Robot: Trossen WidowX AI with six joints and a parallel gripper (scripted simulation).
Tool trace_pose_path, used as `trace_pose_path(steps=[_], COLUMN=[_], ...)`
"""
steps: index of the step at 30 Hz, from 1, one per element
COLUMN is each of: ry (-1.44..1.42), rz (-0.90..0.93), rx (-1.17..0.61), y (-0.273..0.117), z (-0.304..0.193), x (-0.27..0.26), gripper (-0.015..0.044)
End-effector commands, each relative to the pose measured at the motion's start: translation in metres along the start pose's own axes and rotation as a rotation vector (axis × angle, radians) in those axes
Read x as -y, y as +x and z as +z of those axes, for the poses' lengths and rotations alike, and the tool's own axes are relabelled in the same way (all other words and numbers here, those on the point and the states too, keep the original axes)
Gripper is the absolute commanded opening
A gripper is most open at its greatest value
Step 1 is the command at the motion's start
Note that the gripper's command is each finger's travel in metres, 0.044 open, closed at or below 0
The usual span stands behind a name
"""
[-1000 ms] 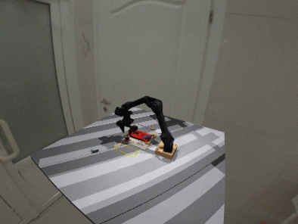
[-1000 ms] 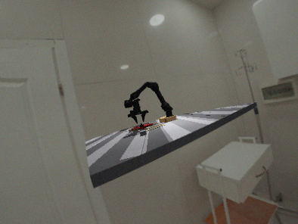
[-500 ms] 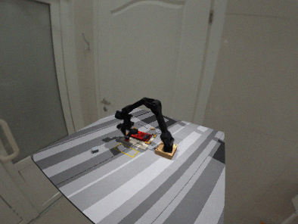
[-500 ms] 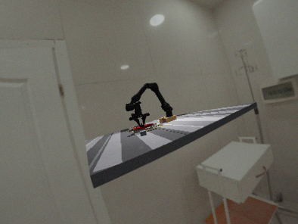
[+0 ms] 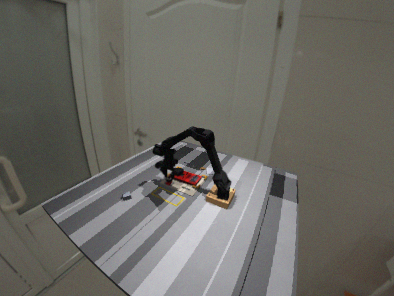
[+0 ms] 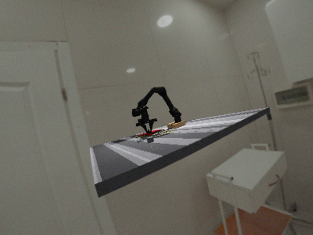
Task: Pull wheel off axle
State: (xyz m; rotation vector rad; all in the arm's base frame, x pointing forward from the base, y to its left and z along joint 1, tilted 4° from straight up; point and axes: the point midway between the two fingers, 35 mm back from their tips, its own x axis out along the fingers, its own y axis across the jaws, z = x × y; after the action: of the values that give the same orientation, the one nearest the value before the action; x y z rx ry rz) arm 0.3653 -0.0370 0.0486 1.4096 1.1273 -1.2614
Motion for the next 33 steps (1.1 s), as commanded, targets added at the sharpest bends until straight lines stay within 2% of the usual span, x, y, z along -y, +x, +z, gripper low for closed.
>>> trace_pose_path(steps=[1,33], ry=[0.000,0.001], rz=[0.001,0.003], rx=[0.000,-0.001], y=[-0.003,-0.013], z=[0.000,0.000], x=[0.000,-0.001], gripper=[0.0000,0.0000])
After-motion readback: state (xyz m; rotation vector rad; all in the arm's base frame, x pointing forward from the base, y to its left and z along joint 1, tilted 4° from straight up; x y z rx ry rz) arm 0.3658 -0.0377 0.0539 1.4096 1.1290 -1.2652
